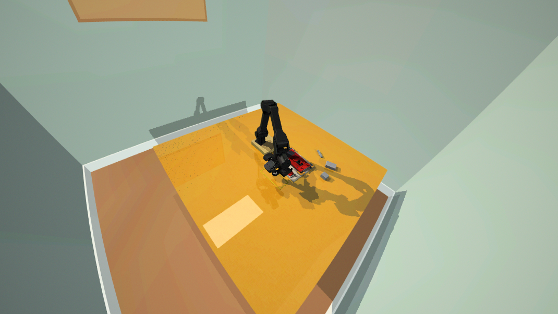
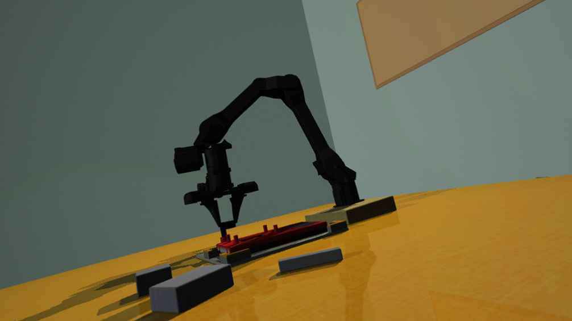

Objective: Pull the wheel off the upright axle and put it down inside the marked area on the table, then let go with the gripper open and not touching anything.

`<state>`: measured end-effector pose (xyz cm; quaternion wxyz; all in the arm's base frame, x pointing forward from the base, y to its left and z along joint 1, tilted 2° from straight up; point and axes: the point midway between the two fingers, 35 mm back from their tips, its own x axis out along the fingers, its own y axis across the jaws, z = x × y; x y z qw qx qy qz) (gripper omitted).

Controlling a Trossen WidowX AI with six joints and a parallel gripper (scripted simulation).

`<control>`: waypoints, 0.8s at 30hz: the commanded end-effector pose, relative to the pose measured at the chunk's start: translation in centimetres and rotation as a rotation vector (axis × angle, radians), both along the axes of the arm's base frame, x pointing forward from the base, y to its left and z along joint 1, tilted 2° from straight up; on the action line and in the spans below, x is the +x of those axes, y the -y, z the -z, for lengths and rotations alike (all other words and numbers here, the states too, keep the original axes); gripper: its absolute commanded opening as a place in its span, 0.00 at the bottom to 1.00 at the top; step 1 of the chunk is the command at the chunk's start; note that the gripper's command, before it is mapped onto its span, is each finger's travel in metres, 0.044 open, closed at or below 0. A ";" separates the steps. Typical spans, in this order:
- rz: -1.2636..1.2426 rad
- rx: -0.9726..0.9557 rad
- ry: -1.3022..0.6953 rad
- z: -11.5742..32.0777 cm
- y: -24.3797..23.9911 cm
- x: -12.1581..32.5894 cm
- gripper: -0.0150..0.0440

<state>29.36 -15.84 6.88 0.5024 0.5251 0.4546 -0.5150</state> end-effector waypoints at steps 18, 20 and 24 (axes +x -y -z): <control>0.000 0.006 -0.011 3.8 -0.1 -0.3 0.70; 0.000 0.006 -0.011 3.3 -0.1 -0.3 0.76; -0.002 0.006 -0.007 0.7 -0.2 -0.3 0.76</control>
